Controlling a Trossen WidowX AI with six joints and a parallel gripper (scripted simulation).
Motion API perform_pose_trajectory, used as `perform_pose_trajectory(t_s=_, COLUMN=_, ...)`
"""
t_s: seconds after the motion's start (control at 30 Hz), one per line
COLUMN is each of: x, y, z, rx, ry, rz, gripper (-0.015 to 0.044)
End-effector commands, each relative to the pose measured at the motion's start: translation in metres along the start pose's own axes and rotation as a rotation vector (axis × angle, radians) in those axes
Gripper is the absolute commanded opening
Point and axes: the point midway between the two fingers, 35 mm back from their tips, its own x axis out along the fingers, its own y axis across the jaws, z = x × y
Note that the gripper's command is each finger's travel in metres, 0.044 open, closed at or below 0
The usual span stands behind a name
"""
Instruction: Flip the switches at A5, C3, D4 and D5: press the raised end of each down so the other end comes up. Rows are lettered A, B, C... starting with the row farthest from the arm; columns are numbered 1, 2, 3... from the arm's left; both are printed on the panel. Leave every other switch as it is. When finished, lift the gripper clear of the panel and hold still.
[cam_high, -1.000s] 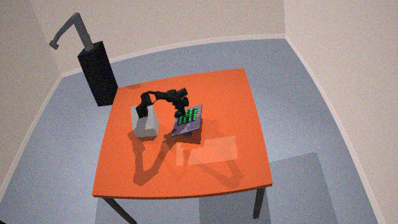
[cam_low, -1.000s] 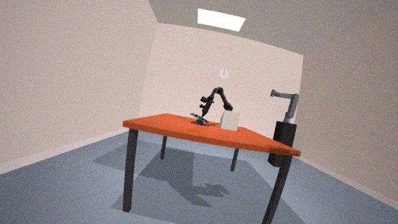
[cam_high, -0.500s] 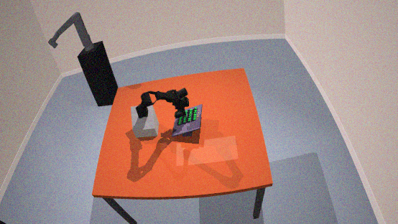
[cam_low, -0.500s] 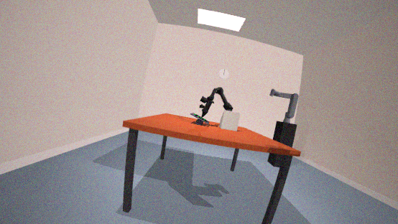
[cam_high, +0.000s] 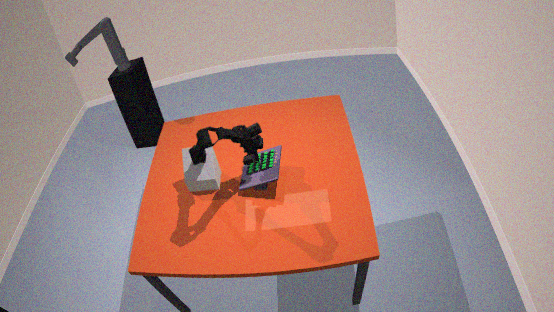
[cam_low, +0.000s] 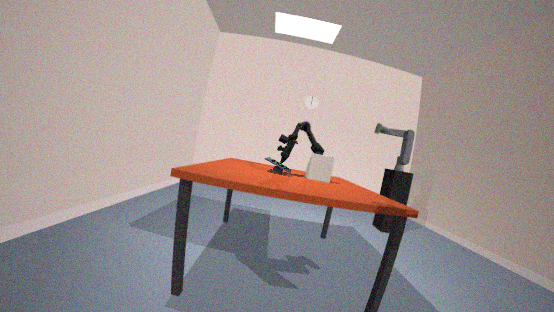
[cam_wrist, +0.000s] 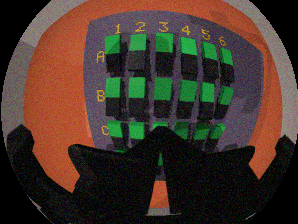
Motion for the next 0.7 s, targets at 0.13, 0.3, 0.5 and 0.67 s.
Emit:
perform_pose_trajectory(t_s=0.13, x=-0.002, y=0.0, z=0.0, rx=-0.001, ry=0.001, rz=0.001, gripper=0.0)
perform_pose_trajectory(t_s=0.3, x=-0.061, y=0.002, z=-0.003, rx=-0.006, ry=-0.021, rz=0.007, gripper=0.0)
perform_pose_trajectory(t_s=0.5, x=-0.064, y=-0.003, z=-0.009, rx=-0.007, ry=-0.022, rz=0.007, gripper=0.0)
perform_pose_trajectory(t_s=0.67, x=-0.063, y=-0.021, z=-0.043, rx=-0.009, ry=-0.021, rz=0.006, gripper=0.0)
